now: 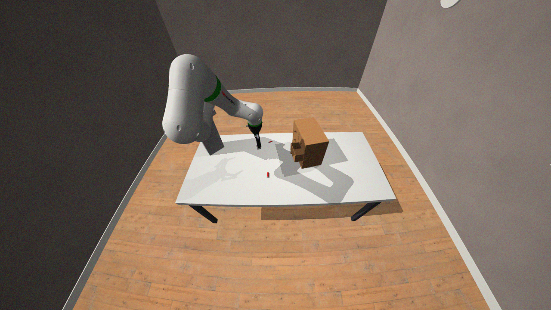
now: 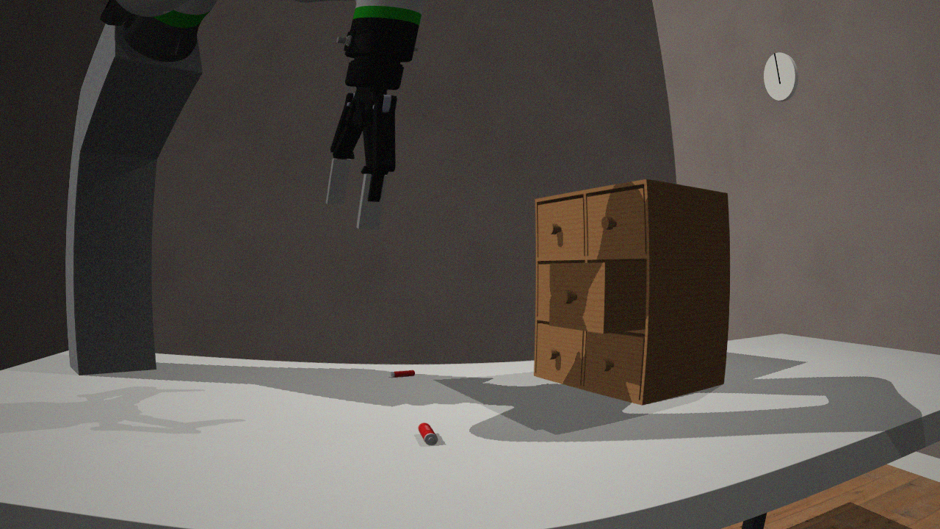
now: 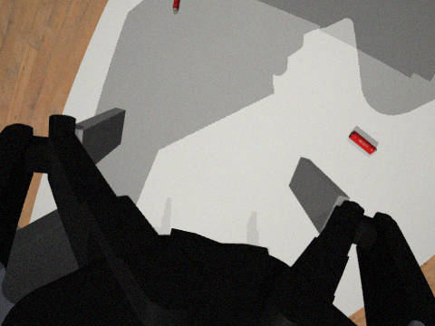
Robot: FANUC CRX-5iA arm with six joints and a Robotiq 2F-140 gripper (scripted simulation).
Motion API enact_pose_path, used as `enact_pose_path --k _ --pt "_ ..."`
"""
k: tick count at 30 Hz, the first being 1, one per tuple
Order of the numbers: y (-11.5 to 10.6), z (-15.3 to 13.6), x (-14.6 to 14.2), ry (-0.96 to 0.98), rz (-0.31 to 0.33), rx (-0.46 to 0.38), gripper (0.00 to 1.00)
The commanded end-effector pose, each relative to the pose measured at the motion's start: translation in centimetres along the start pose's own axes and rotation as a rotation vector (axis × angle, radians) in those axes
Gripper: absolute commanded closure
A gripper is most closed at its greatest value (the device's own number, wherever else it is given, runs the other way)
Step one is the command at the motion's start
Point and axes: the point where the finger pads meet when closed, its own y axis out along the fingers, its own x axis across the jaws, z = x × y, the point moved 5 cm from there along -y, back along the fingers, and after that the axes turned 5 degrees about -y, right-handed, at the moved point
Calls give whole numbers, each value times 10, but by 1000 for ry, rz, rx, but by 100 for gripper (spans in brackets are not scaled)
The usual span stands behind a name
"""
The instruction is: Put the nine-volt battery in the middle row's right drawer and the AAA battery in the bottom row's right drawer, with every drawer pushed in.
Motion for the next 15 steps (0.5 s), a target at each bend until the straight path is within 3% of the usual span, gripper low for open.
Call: enact_pose_path --k 1,2,3,4,5,7,9,12,13,14,15 --pt "29 9 -38 -58 187 38 0" --pt "29 9 -38 -58 187 38 0" --pt "35 14 -54 -75 257 74 0" --pt "35 14 -54 -75 257 74 0" --pt "41 21 -69 -88 323 119 0" --pt "41 21 -69 -88 323 119 0" --pt "50 40 -92 -102 434 240 0" --pt "53 51 -98 -103 473 314 0" --pt "55 63 -101 -99 497 394 0" --pt "55 63 -101 -99 497 394 0" --pt "57 75 -99 -92 506 478 0"
